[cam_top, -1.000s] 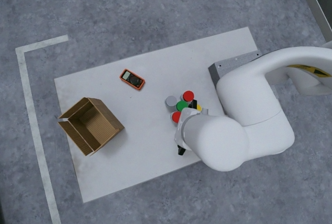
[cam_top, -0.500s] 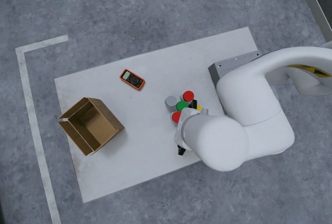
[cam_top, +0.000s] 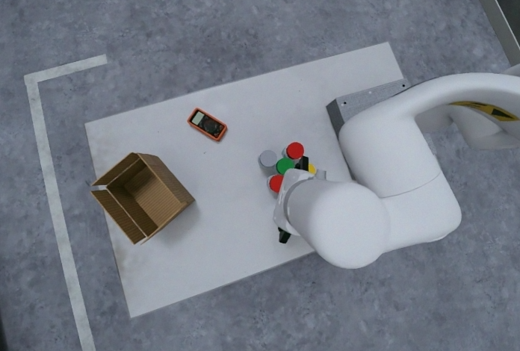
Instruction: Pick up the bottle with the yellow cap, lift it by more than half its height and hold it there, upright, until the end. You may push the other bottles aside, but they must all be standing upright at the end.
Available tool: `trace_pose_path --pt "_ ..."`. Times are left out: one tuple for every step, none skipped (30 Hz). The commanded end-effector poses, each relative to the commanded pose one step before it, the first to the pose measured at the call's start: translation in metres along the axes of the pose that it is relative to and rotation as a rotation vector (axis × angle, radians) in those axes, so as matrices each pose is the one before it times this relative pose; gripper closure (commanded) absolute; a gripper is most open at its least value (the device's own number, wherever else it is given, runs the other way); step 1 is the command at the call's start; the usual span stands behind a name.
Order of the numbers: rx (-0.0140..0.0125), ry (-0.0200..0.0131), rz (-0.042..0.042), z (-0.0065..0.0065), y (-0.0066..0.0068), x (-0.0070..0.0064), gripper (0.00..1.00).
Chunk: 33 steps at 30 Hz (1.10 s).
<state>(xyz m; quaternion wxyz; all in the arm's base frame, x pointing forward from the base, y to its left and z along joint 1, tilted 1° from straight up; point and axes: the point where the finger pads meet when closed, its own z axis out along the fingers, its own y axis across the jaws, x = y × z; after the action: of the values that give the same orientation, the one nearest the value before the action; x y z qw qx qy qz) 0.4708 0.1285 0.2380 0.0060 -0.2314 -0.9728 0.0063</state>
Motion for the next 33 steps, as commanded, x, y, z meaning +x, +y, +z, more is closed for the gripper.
trace_pose_path --pt "-0.00393 -0.00429 0.00007 -0.00240 0.00080 -0.00092 0.21" --pt "0.00000 0.00000 0.00000 0.00000 0.00000 0.00000 0.21" --pt "-0.00119 0.00133 0.00285 0.00011 -0.00012 0.00024 0.21" --pt "-0.00007 0.00006 0.00278 0.00014 -0.00014 0.00030 0.21" --pt "-0.00010 0.00009 0.00389 0.00020 -0.00020 0.00042 0.21" --pt "-0.00013 0.00012 0.00500 0.00025 -0.00026 0.00054 0.21" --pt "-0.00016 0.00014 0.00611 0.00031 -0.00033 0.00066 0.21" --pt "-0.00018 0.00017 0.00723 0.00037 -0.00039 0.00078 0.21" --pt "-0.00021 0.00019 0.00834 0.00043 -0.00046 0.00090 0.21" --pt "-0.00024 0.00022 0.00945 0.00049 -0.00054 0.00101 0.21" --pt "-0.00026 0.00024 0.01056 0.00055 -0.00061 0.00113 0.21" --pt "-0.00028 0.00027 0.01167 0.00061 -0.00069 0.00124 0.21" --pt "-0.00030 0.00029 0.01279 0.00068 -0.00078 0.00135 0.21" --pt "-0.00031 0.00032 0.01390 0.00074 -0.00087 0.00145 0.21" --pt "-0.00033 0.00034 0.01502 0.00081 -0.00097 0.00156 0.21" --pt "-0.00034 0.00036 0.01613 0.00088 -0.00108 0.00166 0.21" --pt "-0.00072 0.00079 0.03561 0.00197 -0.00246 0.00363 0.21" --pt "0.00000 0.00000 0.00000 0.00000 0.00000 0.00000 0.21" --pt "0.00000 0.00000 0.00000 0.00000 0.00000 0.00000 0.21" --pt "-0.00063 0.00090 0.03784 0.00215 -0.00280 0.00378 0.21" --pt "-0.00033 0.00040 0.01893 0.00109 -0.00148 0.00182 0.21" --pt "-0.00031 0.00039 0.01893 0.00110 -0.00153 0.00179 0.21" --pt "-0.00030 0.00038 0.01894 0.00111 -0.00158 0.00176 0.21" --pt "-0.00028 0.00038 0.01894 0.00113 -0.00162 0.00173 0.21" --pt "-0.00027 0.00037 0.01895 0.00114 -0.00166 0.00170 0.21" --pt "-0.00025 0.00036 0.01895 0.00115 -0.00171 0.00166 0.21" --pt "-0.00024 0.00035 0.01895 0.00116 -0.00175 0.00163 0.21" --pt "-0.00023 0.00034 0.01896 0.00117 -0.00179 0.00159 0.21" --pt "-0.00022 0.00033 0.01896 0.00119 -0.00183 0.00155 0.21" --pt "-0.00020 0.00032 0.01897 0.00120 -0.00187 0.00152 0.21" --pt "-0.00019 0.00031 0.01897 0.00121 -0.00191 0.00148 0.21" --pt "-0.00018 0.00030 0.01898 0.00122 -0.00195 0.00144 0.21" --pt "-0.00017 0.00029 0.01898 0.00123 -0.00198 0.00139 0.21"
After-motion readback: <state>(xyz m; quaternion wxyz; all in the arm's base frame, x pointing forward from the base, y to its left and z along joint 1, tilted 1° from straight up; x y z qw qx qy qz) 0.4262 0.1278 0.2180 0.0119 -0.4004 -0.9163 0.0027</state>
